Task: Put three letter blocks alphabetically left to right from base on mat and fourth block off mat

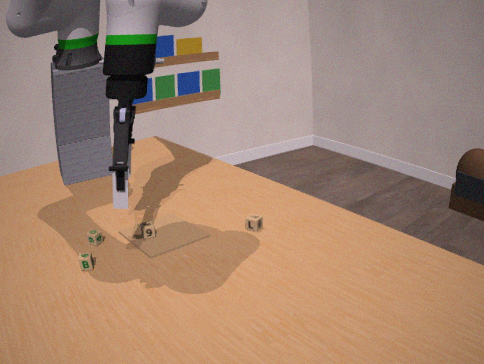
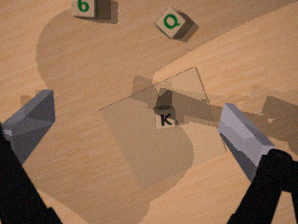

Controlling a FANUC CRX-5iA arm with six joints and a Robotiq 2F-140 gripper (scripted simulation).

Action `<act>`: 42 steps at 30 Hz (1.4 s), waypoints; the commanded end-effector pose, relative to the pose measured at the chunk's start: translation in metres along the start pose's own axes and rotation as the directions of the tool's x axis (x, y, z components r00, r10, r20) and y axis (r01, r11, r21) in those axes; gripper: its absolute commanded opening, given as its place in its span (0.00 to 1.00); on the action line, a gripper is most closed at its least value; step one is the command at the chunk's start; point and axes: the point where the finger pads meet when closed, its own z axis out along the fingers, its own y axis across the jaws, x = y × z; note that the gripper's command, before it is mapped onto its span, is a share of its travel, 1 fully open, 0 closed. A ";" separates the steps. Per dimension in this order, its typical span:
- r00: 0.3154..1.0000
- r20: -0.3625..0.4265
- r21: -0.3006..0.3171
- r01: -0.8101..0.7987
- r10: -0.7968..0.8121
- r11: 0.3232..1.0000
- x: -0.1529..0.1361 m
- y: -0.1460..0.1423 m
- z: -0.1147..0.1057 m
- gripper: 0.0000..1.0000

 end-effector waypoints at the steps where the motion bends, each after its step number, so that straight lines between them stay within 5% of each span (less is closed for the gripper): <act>1: 0.991 0.075 0.033 0.111 -0.113 0.993 -0.021 0.026 -0.019 1.00; 21: 0.975 0.115 0.062 0.185 -0.192 0.981 -0.031 0.043 -0.030 1.00; 28: 0.934 0.103 0.079 0.336 -0.343 0.939 -0.032 0.043 -0.027 1.00; 42: 0.665 0.054 0.118 0.737 -0.745 0.666 -0.034 0.042 -0.016 1.00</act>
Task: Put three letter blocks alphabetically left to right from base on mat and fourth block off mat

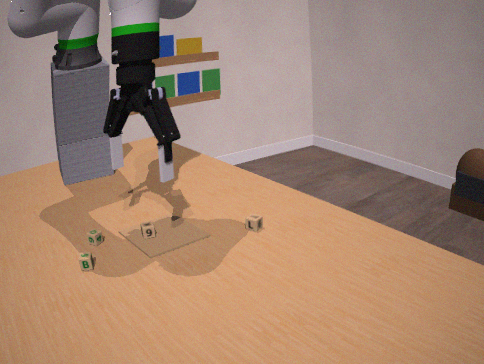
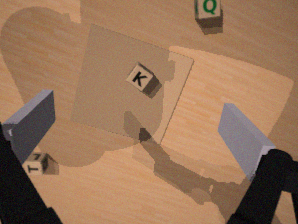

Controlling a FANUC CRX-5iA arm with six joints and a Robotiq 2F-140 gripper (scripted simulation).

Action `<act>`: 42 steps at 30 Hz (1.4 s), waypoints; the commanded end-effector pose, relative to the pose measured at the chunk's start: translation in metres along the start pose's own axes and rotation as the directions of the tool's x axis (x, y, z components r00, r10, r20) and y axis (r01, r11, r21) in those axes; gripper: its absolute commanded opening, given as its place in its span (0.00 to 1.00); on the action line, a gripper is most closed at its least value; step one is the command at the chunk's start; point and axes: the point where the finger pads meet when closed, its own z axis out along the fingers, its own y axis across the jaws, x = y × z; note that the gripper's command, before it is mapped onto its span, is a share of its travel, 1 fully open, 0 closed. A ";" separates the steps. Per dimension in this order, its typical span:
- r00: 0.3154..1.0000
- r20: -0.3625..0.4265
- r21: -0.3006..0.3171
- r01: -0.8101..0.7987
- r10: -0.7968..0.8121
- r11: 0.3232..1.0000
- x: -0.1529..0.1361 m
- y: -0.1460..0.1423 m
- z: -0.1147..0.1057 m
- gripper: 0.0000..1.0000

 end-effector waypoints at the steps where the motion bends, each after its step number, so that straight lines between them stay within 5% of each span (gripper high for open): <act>1: 0.990 0.019 -0.002 0.138 -0.138 0.990 0.000 0.000 0.003 1.00; 20: 0.796 0.018 0.008 0.605 -0.605 0.796 -0.001 0.000 0.014 1.00; 29: 0.567 0.016 0.013 0.824 -0.824 0.567 -0.001 0.000 0.021 1.00; 34: 0.522 0.015 0.014 0.853 -0.853 0.522 -0.001 0.000 0.022 1.00; 35: 0.522 0.015 0.014 0.853 -0.853 0.522 -0.001 0.000 0.022 0.37; 42: 0.522 0.015 0.014 0.853 -0.853 0.522 -0.001 0.000 0.022 0.37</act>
